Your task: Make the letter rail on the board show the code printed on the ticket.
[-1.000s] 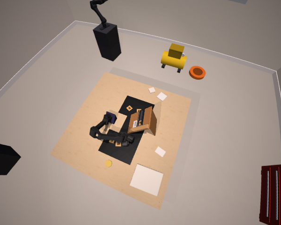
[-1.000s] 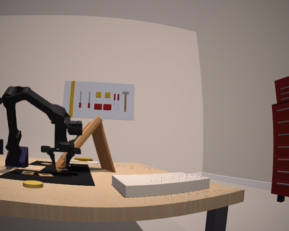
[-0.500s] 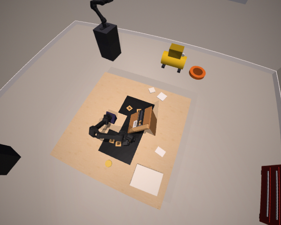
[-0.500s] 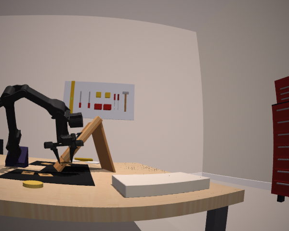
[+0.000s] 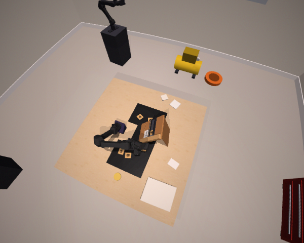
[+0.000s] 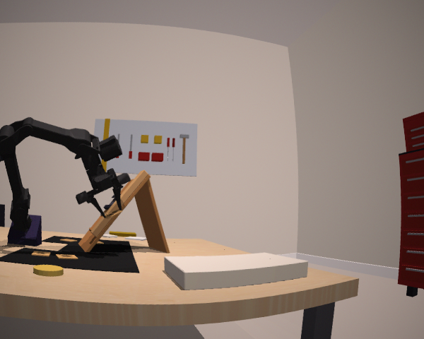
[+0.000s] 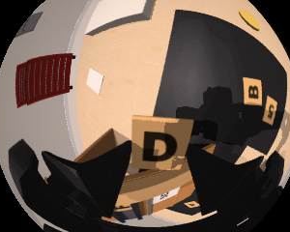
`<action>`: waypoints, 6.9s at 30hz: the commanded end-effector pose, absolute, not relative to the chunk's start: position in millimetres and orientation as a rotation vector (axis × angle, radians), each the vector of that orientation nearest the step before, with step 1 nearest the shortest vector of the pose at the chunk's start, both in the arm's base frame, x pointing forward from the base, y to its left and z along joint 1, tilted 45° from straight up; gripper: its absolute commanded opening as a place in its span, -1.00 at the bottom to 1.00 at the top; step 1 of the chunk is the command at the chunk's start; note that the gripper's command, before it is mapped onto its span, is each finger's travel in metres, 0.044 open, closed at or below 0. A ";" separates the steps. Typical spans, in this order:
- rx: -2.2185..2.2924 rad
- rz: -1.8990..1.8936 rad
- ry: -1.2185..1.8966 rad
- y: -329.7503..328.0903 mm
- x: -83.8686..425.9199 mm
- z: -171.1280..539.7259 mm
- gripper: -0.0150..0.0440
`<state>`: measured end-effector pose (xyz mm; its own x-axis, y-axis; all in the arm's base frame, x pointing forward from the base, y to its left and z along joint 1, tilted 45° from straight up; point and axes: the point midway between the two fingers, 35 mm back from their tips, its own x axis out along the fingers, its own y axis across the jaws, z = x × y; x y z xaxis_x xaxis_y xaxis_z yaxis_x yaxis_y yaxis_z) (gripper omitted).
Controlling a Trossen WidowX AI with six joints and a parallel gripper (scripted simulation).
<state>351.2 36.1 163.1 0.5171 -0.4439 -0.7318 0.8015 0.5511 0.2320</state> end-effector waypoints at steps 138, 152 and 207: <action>-0.872 0.105 0.672 320.0 250.1 -79.4 -0.49; -0.873 0.105 0.672 315.3 252.5 -74.7 -0.49; -0.875 0.104 0.672 297.3 262.3 -56.3 -0.49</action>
<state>262.5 298.6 -55.9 0.7947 -0.1821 -0.5790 -0.3428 0.6527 -0.6757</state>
